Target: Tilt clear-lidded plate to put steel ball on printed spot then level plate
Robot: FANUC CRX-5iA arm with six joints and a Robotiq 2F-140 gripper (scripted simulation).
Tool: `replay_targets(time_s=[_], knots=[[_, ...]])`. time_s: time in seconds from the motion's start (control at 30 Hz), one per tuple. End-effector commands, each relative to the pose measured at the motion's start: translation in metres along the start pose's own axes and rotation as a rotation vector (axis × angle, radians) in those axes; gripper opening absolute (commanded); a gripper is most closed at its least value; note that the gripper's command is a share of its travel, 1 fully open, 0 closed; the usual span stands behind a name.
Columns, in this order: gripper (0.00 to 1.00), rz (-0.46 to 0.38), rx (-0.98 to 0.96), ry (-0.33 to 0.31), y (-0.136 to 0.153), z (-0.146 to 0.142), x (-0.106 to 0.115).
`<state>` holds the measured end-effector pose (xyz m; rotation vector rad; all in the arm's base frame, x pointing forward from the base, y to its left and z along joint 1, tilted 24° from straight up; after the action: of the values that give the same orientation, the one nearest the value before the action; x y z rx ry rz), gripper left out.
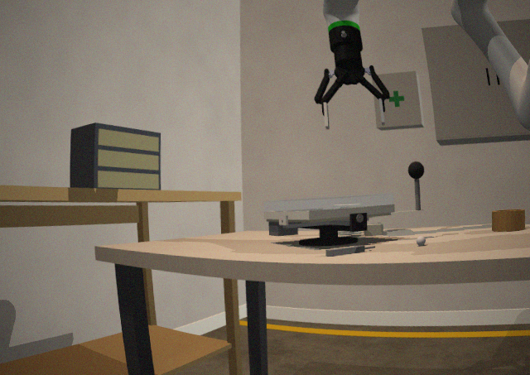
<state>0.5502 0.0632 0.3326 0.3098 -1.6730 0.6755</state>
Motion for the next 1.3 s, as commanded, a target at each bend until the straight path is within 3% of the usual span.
replay_targets(time_s=[0.0,0.03,0.1,0.17,0.53,0.9,0.93,1.27], knots=[[1.00,0.046,-0.036,0.002,0.034,0.018,-0.014],[1.00,0.046,-0.036,0.002,0.034,0.018,-0.014],[1.00,0.074,-0.060,0.010,0.064,0.041,-0.033],[1.00,0.074,-0.060,0.010,0.064,0.041,-0.033],[1.00,0.138,-0.103,0.005,0.124,0.104,-0.083],[1.00,0.150,-0.109,0.000,0.134,0.118,-0.094],[0.42,0.150,-0.109,0.000,0.134,0.118,-0.094],[0.42,0.150,-0.109,0.000,0.134,0.118,-0.094]])
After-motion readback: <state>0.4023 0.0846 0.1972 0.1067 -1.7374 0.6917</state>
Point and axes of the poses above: the point where the finger pads meet when closed, its own x axis back along the fingers, its own z axis across the jaws, y = z × x, the point moved 8 cm from there along x, back along the fingers, and after that the axes turned 14 degrees about x, right-handed, at the moved point
